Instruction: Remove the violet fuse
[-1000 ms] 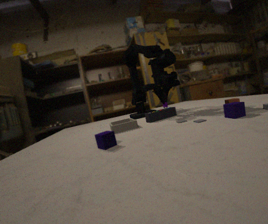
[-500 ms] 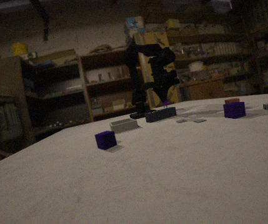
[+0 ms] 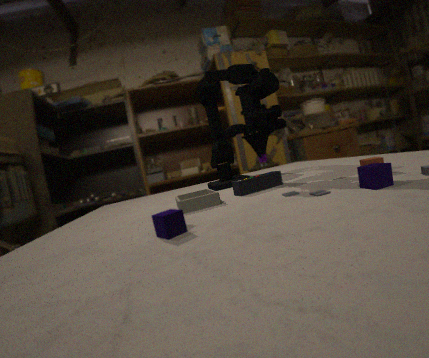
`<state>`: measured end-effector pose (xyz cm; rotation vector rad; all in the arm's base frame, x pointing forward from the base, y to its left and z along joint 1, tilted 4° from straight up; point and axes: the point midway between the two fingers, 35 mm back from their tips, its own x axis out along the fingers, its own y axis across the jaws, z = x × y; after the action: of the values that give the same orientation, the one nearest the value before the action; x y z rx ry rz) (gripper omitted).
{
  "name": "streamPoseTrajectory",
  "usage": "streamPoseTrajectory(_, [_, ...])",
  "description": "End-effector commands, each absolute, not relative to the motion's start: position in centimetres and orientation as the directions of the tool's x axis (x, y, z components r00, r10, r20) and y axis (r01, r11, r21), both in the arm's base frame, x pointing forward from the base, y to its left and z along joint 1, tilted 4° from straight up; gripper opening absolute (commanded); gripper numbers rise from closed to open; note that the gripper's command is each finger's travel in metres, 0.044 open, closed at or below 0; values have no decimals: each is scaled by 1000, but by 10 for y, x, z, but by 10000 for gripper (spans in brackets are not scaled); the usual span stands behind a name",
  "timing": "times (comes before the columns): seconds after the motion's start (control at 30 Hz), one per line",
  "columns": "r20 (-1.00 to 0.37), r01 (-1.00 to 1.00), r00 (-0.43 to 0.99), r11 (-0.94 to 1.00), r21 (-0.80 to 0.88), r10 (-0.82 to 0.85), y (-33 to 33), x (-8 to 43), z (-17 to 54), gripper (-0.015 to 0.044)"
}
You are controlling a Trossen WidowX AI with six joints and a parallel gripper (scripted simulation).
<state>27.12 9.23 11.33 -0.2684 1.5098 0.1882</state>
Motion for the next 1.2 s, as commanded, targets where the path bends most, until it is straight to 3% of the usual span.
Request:
streamPoseTrajectory(0.0, [-997,-282,60,957,-62,-47,89,273,116,0])
streamPoseTrajectory(1.17, [-996,-282,63,957,-75,-60,-87,312,129,0])
